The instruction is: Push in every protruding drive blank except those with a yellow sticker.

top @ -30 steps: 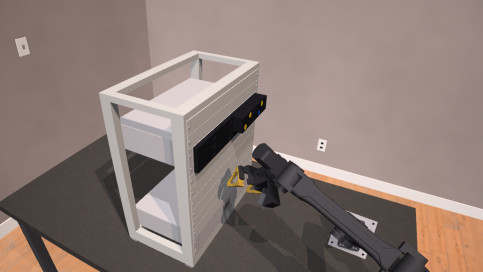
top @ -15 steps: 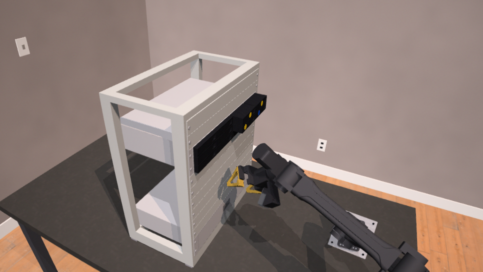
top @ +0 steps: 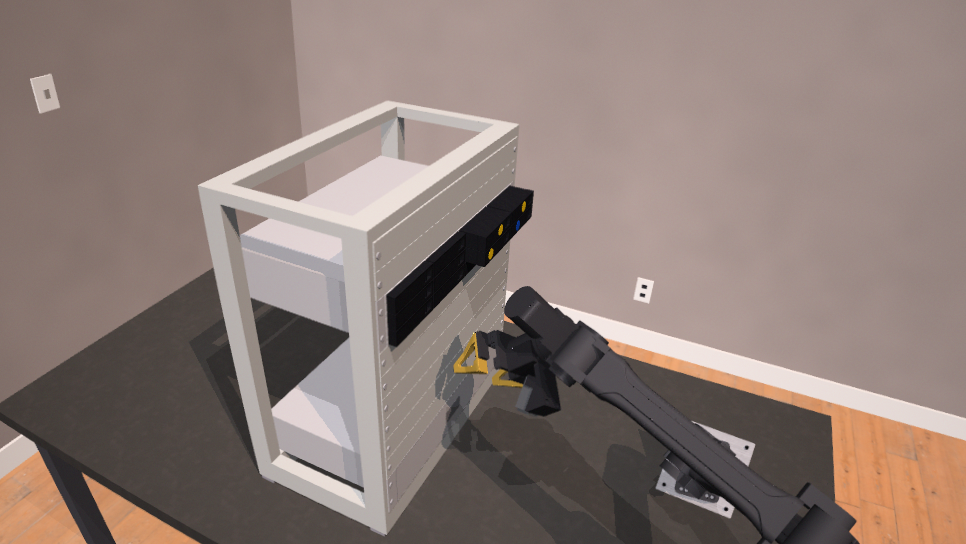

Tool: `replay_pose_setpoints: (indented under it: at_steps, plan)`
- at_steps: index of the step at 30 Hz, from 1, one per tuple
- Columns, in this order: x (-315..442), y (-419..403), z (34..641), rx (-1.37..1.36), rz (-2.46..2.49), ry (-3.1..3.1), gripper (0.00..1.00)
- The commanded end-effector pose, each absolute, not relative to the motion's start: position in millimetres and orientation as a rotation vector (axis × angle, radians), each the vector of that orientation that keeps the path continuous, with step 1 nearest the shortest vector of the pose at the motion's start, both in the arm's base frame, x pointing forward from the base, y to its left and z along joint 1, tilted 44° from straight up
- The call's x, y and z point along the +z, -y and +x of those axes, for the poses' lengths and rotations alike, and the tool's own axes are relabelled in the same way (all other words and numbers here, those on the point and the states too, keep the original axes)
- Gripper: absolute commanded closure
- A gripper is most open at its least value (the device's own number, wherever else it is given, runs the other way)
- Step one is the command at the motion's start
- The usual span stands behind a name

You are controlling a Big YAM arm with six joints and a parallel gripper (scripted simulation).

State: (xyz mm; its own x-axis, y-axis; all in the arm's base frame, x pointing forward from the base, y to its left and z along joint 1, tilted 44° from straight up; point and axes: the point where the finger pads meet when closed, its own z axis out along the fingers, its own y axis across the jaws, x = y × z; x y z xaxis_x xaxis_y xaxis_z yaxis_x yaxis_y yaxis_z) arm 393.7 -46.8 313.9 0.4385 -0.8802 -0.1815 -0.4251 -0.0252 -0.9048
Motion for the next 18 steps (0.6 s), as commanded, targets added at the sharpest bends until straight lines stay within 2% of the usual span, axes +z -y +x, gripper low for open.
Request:
replay_pose_setpoints:
  at_steps: [1, 12, 18]
  plan:
    - [320, 57, 391, -0.573, -1.608, -1.168, 0.00]
    - [322, 95, 367, -0.602, -1.451, -1.229, 0.00]
    - [324, 144, 337, -0.635, -1.246, -1.298, 0.00]
